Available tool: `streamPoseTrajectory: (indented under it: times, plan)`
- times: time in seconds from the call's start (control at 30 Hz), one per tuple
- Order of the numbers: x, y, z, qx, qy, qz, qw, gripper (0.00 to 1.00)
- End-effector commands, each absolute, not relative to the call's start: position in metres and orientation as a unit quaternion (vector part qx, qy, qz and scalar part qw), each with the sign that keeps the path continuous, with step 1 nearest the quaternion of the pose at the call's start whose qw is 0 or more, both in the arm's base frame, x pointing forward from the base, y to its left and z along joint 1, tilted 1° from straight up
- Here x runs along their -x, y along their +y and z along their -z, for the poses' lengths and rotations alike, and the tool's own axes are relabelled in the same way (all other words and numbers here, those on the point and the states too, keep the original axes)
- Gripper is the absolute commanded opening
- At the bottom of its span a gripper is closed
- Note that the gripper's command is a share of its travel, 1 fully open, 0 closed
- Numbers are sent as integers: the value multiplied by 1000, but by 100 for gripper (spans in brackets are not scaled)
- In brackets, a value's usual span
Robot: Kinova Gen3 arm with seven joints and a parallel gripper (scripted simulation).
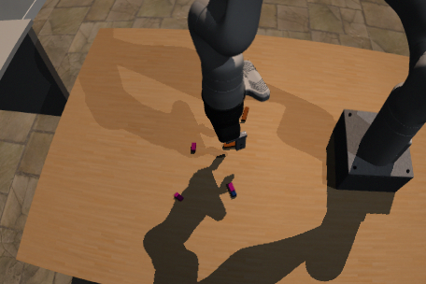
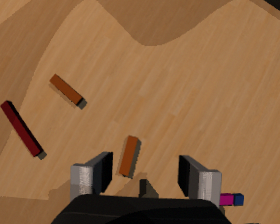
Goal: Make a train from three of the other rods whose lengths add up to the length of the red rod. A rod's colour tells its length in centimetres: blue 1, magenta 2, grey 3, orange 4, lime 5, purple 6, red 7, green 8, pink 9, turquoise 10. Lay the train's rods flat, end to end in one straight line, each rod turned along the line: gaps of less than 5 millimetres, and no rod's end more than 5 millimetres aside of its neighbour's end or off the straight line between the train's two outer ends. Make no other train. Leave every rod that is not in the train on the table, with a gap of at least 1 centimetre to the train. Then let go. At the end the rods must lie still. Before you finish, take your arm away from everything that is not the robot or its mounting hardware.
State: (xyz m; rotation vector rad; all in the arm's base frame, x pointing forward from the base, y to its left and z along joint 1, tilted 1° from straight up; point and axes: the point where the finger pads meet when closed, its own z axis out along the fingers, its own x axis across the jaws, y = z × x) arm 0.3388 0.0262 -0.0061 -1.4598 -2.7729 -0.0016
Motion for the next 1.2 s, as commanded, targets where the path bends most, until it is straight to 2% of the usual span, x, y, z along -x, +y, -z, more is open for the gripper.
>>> streamPoseTrajectory:
  times: [0.0, 0.47, 0.5, 1.17]
  plan:
    - [-343, 20, 5, 499, -866, 1, -3, 100]
    - [-347, 12, 6, 558, -830, 3, -7, 100]
    - [-347, 12, 6, 558, -830, 3, -7, 54]
    - [-347, 12, 6, 558, -830, 3, -7, 54]
